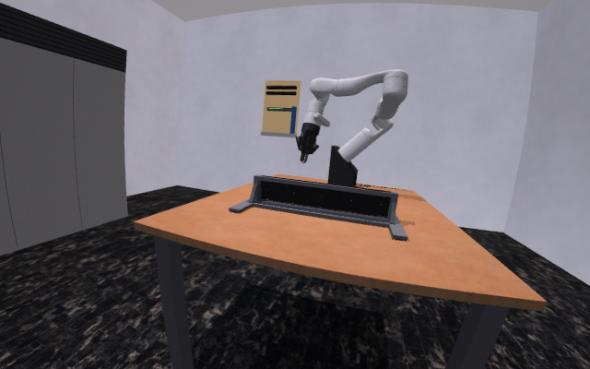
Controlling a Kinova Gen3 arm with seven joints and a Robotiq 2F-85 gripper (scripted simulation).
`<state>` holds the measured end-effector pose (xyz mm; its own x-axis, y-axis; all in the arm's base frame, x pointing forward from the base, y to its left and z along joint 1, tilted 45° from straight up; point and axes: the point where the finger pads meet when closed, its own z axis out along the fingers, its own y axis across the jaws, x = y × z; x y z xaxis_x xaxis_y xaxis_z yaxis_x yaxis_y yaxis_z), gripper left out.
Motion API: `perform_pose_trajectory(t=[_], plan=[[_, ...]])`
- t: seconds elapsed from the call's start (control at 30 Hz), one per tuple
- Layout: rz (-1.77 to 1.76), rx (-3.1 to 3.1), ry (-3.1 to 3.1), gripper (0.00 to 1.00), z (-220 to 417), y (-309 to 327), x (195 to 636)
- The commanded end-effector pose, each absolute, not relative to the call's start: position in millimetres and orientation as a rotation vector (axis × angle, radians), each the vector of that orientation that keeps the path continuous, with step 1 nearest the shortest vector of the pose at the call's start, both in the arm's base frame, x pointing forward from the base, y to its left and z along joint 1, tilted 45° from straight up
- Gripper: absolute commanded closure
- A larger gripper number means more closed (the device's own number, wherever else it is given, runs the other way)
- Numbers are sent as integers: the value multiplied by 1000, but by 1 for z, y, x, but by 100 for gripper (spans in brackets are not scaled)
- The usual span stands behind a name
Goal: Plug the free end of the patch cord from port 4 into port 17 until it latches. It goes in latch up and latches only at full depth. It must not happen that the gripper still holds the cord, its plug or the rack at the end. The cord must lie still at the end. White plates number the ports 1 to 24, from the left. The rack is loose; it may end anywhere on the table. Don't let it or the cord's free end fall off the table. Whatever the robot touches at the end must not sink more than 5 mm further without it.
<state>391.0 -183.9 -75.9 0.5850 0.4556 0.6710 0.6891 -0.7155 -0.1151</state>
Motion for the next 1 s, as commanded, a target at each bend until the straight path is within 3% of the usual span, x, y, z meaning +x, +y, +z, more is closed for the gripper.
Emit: perform_pose_trajectory(t=[0.0,0.97], plan=[[-912,-2507,-788,100,-39,-174,410],[-1012,-2344,394,100,132,-88,438]])
